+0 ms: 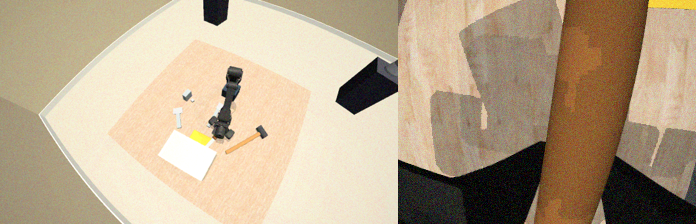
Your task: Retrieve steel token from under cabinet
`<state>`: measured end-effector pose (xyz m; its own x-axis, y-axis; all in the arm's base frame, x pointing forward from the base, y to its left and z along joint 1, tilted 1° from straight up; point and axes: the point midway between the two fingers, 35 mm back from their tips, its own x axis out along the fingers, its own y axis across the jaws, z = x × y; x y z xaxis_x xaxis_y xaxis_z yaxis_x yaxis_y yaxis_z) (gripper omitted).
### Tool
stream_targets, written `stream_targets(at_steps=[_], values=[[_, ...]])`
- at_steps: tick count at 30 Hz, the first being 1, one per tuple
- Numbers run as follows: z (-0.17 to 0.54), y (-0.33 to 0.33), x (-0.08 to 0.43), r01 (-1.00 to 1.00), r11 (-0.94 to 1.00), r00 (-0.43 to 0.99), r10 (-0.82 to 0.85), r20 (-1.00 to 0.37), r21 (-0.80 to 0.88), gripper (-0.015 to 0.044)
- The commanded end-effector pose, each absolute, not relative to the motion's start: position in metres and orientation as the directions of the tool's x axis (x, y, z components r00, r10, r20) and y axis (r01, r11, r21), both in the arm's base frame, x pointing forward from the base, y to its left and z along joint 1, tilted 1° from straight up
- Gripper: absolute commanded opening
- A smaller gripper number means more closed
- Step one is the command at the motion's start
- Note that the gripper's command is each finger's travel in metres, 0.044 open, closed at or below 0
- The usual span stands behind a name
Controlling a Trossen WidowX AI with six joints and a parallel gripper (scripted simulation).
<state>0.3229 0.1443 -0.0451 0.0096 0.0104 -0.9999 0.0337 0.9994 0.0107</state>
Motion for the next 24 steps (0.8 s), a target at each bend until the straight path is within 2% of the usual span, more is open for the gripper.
stream_targets(at_steps=[1, 24], values=[[-0.046, 0.145, 0.315, 0.035, 0.999, 0.003, 0.009, -1.000, 0.009, 0.0000], [-0.047, 0.147, 0.289, 0.035, 0.999, 0.001, 0.009, -1.000, 0.009, 0.0000]])
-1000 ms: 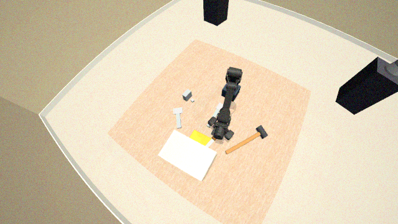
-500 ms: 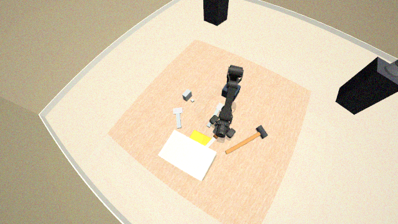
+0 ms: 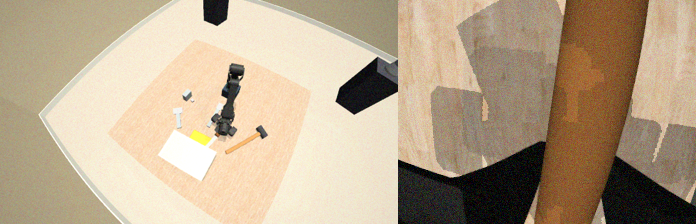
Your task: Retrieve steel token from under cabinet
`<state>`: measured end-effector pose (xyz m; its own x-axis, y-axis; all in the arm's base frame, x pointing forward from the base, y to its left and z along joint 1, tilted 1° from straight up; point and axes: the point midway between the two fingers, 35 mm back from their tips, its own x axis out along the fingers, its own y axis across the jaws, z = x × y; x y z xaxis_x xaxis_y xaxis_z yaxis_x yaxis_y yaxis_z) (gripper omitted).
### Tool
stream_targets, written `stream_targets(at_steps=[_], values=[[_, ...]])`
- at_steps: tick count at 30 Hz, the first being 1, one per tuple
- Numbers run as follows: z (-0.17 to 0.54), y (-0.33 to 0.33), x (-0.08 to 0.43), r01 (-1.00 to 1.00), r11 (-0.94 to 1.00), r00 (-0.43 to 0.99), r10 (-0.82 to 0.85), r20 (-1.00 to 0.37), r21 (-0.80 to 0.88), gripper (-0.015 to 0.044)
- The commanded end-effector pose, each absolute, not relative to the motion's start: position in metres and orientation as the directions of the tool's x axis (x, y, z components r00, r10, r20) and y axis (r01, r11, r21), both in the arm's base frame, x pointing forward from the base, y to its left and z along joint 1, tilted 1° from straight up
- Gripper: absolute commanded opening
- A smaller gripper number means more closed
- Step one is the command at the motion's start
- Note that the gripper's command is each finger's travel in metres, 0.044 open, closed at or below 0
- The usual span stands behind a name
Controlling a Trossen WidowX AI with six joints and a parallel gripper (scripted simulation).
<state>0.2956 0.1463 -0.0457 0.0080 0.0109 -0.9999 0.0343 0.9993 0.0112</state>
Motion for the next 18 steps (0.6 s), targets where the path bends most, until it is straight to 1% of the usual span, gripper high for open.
stream_targets(at_steps=[1, 18], values=[[-0.047, 0.147, 0.287, 0.035, 0.999, 0.001, 0.009, -1.000, 0.009, 0.0000], [-0.047, 0.148, 0.266, 0.035, 0.999, 0.000, 0.009, -1.000, 0.009, 0.0000]])
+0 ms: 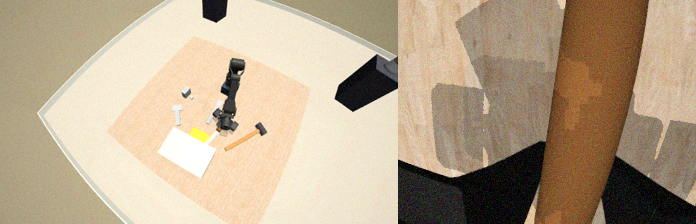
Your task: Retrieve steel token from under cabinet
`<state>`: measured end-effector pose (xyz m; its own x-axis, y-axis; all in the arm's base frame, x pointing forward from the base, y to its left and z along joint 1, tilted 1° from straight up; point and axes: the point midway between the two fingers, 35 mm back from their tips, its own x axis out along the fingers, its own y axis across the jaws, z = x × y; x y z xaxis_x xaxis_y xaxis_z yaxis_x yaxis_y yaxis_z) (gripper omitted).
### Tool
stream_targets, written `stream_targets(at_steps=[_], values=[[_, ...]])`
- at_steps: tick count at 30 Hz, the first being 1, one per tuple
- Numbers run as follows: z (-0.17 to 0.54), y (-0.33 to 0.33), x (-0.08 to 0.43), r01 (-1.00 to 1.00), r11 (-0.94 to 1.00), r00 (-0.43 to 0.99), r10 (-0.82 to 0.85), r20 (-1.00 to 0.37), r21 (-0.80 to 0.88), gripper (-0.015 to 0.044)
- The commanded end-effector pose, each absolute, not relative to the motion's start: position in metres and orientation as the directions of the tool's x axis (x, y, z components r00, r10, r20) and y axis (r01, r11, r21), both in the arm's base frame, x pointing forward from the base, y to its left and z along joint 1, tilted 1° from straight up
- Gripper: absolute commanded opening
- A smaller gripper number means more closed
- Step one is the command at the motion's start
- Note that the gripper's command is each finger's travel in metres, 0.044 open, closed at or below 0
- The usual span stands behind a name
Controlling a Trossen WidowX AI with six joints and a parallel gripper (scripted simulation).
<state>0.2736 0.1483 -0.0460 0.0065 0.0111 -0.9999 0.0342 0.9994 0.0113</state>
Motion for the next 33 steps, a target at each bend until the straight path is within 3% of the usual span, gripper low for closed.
stream_targets(at_steps=[1, 33], values=[[-0.047, 0.148, 0.265, 0.035, 0.999, 0.000, 0.010, -1.000, 0.009, 0.0000], [-0.047, 0.153, 0.222, 0.035, 0.999, -0.003, 0.010, -1.000, 0.010, 0.0000]])
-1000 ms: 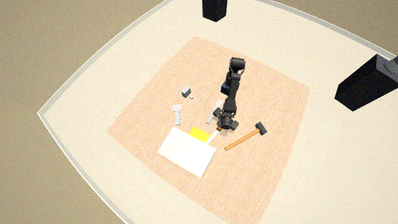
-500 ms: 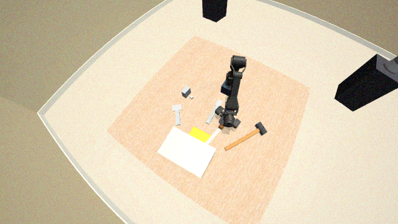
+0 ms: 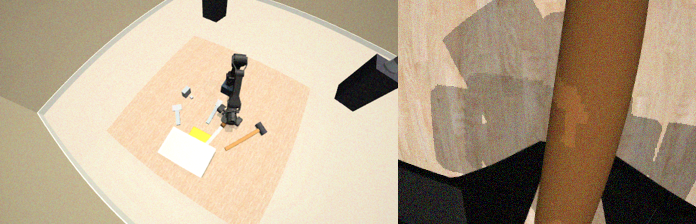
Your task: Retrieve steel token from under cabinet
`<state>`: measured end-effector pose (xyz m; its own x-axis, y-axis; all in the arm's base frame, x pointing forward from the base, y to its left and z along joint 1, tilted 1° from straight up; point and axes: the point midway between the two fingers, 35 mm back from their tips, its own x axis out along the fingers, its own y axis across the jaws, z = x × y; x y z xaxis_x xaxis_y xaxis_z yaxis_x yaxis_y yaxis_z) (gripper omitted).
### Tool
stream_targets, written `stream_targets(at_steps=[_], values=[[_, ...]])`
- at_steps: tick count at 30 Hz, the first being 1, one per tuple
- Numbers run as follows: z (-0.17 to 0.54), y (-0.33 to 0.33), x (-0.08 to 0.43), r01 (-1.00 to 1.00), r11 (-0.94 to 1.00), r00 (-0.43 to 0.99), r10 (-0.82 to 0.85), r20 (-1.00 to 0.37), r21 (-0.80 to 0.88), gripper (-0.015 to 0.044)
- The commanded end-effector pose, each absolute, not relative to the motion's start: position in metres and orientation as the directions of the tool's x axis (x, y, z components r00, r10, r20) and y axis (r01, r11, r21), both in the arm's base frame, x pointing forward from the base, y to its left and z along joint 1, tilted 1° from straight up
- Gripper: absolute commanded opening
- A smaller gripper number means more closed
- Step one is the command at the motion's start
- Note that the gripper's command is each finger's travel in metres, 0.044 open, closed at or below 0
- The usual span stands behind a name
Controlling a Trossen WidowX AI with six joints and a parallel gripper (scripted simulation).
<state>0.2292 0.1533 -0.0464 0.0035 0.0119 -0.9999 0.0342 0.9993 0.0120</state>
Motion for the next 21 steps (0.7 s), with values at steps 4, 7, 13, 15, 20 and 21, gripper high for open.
stream_targets(at_steps=[4, 7, 13, 15, 20, 21], values=[[-0.047, 0.154, 0.216, 0.035, 0.999, -0.004, 0.010, -1.000, 0.010, 0.0000], [-0.047, 0.154, 0.211, 0.035, 0.999, -0.004, 0.010, -1.000, 0.010, 0.0000], [-0.048, 0.156, 0.203, 0.035, 0.999, -0.005, 0.010, -1.000, 0.010, 0.0000], [-0.047, 0.156, 0.207, 0.035, 0.999, 0.000, 0.011, -1.000, 0.011, 0.0000], [-0.046, 0.158, 0.207, 0.036, 0.999, 0.001, 0.012, -1.000, 0.012, 0.0000], [-0.045, 0.159, 0.206, 0.037, 0.999, 0.000, 0.012, -1.000, 0.012, 0.0000]])
